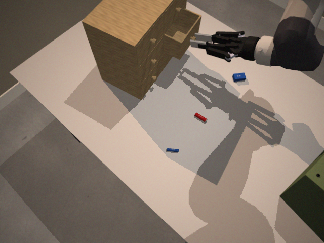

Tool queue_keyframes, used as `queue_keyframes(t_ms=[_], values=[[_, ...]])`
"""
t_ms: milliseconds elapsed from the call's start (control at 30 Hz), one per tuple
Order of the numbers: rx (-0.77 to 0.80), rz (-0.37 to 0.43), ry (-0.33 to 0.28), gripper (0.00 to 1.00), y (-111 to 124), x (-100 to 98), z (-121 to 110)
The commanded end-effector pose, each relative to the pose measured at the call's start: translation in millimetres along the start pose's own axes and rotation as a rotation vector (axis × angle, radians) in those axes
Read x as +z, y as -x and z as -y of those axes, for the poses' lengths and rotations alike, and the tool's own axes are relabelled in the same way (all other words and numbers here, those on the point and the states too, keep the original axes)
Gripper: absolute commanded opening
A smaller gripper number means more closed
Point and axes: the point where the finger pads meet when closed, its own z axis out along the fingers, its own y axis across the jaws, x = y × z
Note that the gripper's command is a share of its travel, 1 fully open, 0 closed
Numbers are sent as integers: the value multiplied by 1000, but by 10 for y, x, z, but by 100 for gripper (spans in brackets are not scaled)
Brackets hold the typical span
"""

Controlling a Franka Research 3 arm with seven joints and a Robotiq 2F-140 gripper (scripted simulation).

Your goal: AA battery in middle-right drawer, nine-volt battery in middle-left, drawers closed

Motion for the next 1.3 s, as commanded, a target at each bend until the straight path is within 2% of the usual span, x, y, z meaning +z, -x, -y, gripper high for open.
queue_keyframes(t_ms=[0, 100, 367, 667, 1000, 1267], values=[[-6, 2, 0, 20, -23, -80, 3], [-6, 2, 0, 20, -38, -120, 4], [-6, 2, 0, 20, -155, -439, 4], [-6, 2, 0, 20, -160, -496, 4], [-6, 2, 0, 20, -146, -951, 5], [-6, 2, 0, 20, -145, -995, 4]])
